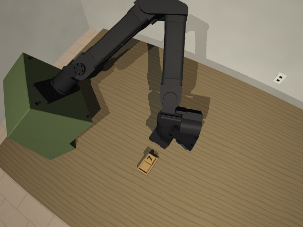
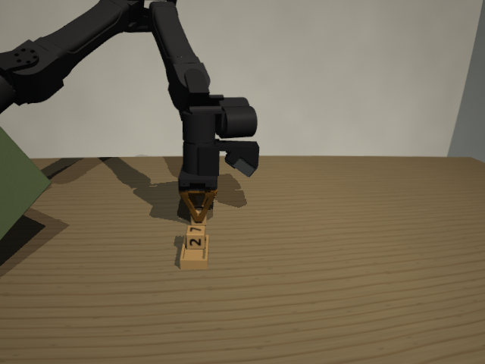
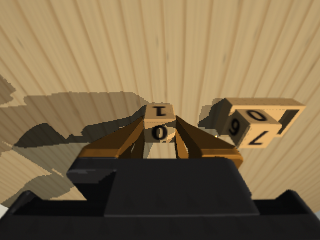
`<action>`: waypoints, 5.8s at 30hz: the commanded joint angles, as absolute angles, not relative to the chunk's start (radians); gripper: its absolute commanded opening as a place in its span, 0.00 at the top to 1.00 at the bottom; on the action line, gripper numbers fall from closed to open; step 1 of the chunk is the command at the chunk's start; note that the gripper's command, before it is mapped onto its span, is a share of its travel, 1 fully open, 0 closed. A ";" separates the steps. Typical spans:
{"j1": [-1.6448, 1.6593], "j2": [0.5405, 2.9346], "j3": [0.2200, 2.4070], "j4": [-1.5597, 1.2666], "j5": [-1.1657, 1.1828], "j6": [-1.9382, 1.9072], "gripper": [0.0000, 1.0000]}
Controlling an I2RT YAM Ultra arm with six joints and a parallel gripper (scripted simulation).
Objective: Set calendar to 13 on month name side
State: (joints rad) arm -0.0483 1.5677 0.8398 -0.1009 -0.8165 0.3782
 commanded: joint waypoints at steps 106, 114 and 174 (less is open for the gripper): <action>-0.048 1.575 0.842 -0.082 -0.809 0.389 0.74; -0.048 1.575 0.842 -0.082 -0.809 0.389 0.74; -0.048 1.575 0.842 -0.082 -0.809 0.389 0.55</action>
